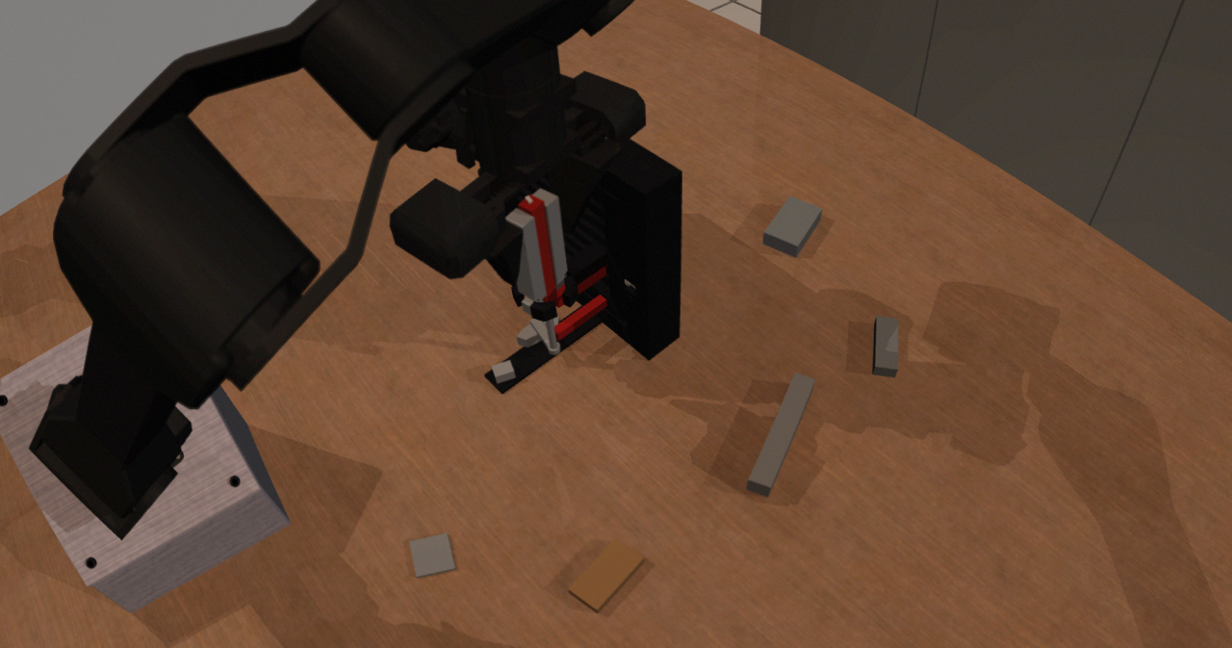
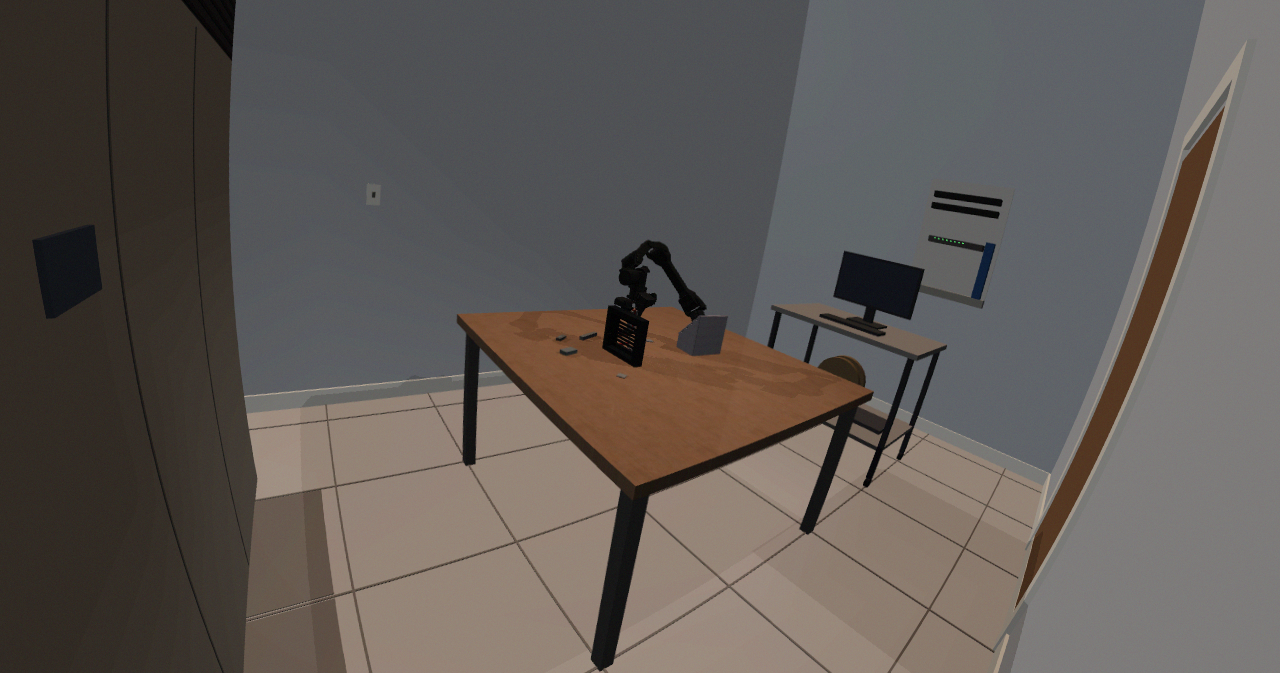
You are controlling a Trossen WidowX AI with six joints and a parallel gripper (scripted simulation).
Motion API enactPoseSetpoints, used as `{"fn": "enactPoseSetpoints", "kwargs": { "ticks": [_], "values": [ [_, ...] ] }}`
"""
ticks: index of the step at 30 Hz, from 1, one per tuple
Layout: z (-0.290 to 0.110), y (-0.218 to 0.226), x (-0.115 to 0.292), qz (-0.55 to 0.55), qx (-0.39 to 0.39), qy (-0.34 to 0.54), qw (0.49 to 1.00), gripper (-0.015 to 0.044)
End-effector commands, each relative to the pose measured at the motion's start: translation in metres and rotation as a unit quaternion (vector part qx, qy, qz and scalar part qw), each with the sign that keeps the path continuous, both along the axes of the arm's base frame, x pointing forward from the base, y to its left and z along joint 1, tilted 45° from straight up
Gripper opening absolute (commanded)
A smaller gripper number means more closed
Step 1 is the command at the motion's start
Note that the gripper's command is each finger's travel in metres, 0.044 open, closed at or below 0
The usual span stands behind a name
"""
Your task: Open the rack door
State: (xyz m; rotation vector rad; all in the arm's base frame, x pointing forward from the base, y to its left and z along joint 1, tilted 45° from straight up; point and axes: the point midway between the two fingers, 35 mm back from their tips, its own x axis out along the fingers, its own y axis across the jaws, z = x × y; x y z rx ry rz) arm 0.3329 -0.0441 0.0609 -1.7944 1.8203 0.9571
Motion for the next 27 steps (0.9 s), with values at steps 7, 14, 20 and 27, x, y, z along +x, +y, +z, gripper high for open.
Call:
{"fn": "enactPoseSetpoints", "kwargs": {
  "ticks": [7, 14, 20, 27],
  "values": [
    [0.0, 0.0003, 0.0005, 0.004, 0.001, 0.002, 1.0, 0.0219],
    [0.0, 0.0003, 0.0005, 0.004, 0.001, 0.002, 1.0, 0.0172],
    [0.0, 0.0003, 0.0005, 0.004, 0.001, 0.002, 1.0, 0.0132],
    [0.0, 0.0003, 0.0005, 0.004, 0.001, 0.002, 1.0, 0.0085]
  ]
}}
